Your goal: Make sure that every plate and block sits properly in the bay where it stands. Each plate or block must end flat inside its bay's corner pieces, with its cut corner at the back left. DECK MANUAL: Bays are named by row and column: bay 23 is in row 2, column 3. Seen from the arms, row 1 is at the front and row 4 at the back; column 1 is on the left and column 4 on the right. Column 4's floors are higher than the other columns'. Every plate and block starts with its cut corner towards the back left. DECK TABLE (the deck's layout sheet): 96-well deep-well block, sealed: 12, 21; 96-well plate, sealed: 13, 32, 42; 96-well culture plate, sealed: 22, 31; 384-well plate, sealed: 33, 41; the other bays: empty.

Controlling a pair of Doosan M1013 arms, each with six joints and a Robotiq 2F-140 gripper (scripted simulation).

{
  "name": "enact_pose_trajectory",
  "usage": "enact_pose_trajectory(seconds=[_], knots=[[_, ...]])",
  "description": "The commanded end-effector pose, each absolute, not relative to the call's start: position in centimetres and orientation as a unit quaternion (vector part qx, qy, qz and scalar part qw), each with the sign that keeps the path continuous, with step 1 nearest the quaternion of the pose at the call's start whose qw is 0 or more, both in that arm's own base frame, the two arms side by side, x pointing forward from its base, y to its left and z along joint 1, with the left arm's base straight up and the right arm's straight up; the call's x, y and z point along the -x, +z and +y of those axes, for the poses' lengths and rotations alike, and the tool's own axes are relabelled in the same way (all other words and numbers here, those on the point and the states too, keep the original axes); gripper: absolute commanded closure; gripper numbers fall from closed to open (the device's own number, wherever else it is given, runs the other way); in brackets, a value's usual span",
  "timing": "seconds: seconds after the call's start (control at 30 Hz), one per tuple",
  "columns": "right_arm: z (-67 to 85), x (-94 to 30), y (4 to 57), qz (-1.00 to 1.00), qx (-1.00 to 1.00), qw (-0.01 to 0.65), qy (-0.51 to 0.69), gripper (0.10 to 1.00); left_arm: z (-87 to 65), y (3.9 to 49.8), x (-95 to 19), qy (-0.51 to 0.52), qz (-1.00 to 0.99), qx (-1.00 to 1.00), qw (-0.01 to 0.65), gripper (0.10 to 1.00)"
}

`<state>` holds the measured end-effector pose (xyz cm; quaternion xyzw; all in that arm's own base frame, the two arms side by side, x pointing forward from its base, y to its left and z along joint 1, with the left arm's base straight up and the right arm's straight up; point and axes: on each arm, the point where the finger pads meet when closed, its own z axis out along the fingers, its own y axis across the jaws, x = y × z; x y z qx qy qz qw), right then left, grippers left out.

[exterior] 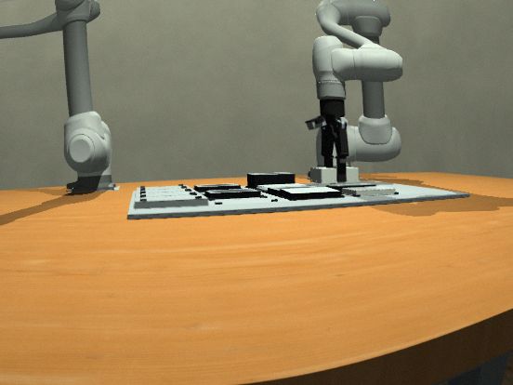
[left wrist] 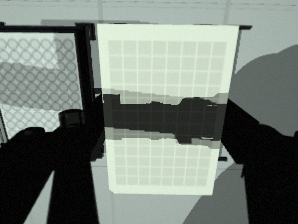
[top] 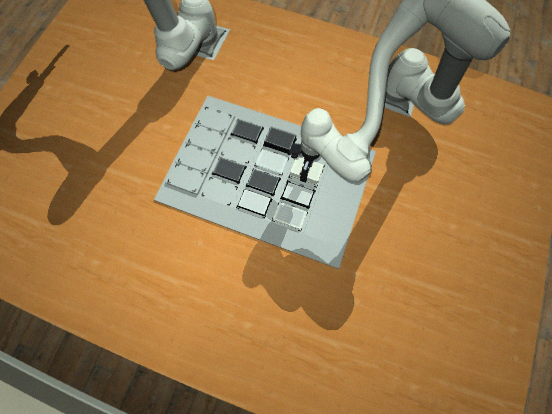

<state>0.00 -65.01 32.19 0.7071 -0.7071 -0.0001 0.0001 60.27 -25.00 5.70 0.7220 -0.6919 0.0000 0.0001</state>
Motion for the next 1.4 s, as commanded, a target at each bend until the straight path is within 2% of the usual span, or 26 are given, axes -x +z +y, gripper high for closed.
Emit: enact_pose_trajectory(seconds=[0.0,1.37], knots=[[-65.0,0.0,32.3,-0.707,-0.707,0.0,0.001,0.098,-25.0,6.3,-60.3,0.001,-0.692,-0.722,0.0,0.999],[-65.0,0.0,32.3,-0.707,-0.707,0.0,0.001,0.098,-25.0,10.9,-60.3,0.001,-0.692,-0.722,0.0,0.999]])
